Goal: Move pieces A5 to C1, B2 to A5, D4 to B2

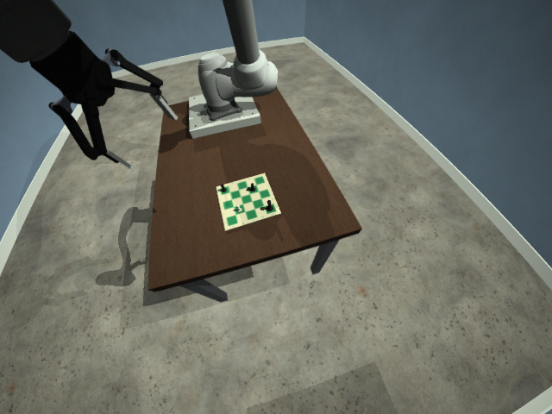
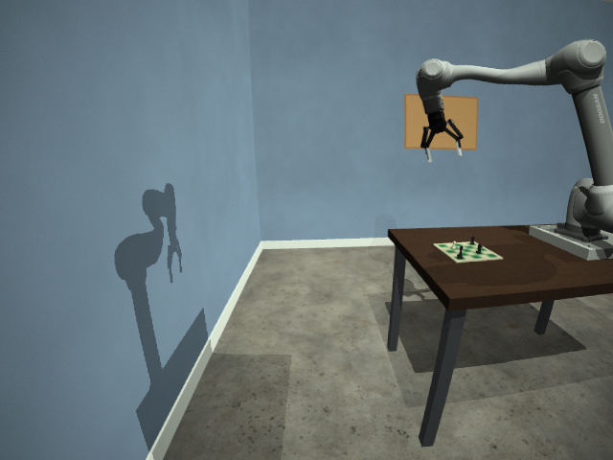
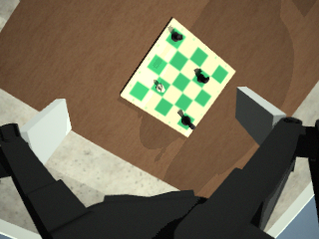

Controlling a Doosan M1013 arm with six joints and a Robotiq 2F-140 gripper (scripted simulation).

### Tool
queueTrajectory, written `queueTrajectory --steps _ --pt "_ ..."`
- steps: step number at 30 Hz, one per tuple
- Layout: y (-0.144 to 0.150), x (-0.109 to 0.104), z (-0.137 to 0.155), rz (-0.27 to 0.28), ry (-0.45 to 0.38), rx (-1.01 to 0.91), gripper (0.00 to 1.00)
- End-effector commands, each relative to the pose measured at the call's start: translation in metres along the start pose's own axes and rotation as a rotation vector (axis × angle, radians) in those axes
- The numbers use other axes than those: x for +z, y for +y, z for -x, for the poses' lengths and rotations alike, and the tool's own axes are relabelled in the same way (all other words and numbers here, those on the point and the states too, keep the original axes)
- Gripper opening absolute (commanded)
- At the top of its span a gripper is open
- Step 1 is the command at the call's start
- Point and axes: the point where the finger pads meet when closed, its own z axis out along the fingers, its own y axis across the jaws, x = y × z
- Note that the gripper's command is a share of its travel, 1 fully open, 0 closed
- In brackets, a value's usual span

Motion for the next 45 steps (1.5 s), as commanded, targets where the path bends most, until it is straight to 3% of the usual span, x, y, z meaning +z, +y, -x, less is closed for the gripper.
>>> queueTrajectory --steps 1,4,7,8,10,11,12,13,14,16,17,19,20,21,22,23,24,25,27,30,35,45 --pt "0.000 0.002 0.000 0.004 -0.001 0.008 1.00" --pt "-0.007 0.026 -0.002 0.059 -0.012 0.106 1.00" --pt "-0.021 0.081 -0.008 0.194 -0.025 0.349 1.00" --pt "-0.021 0.081 -0.008 0.194 -0.025 0.349 1.00" --pt "-0.030 0.130 -0.015 0.292 -0.020 0.521 1.00" --pt "-0.030 0.130 -0.015 0.325 -0.020 0.580 1.00" --pt "-0.034 0.156 -0.019 0.362 -0.011 0.642 1.00" --pt "-0.034 0.156 -0.019 0.397 -0.010 0.706 1.00" --pt "-0.037 0.182 -0.023 0.435 0.002 0.767 1.00" --pt "-0.037 0.182 -0.023 0.435 0.002 0.767 1.00" --pt "-0.040 0.206 -0.028 0.538 0.026 0.942 1.00" --pt "-0.040 0.206 -0.028 0.556 0.029 0.975 1.00" --pt "-0.042 0.229 -0.032 0.619 0.054 1.078 1.00" --pt "-0.042 0.229 -0.032 0.634 0.057 1.103 1.00" --pt "-0.044 0.250 -0.036 0.687 0.082 1.188 1.00" --pt "-0.044 0.250 -0.036 0.708 0.090 1.223 1.00" --pt "-0.045 0.268 -0.040 0.759 0.117 1.303 1.00" --pt "-0.045 0.268 -0.040 0.777 0.124 1.332 1.00" --pt "-0.047 0.296 -0.046 0.869 0.180 1.470 1.00" --pt "-0.048 0.313 -0.050 0.964 0.242 1.613 1.00" --pt "-0.048 0.322 -0.052 1.002 0.271 1.668 1.00" --pt "-0.048 0.322 -0.052 1.003 0.271 1.669 1.00"
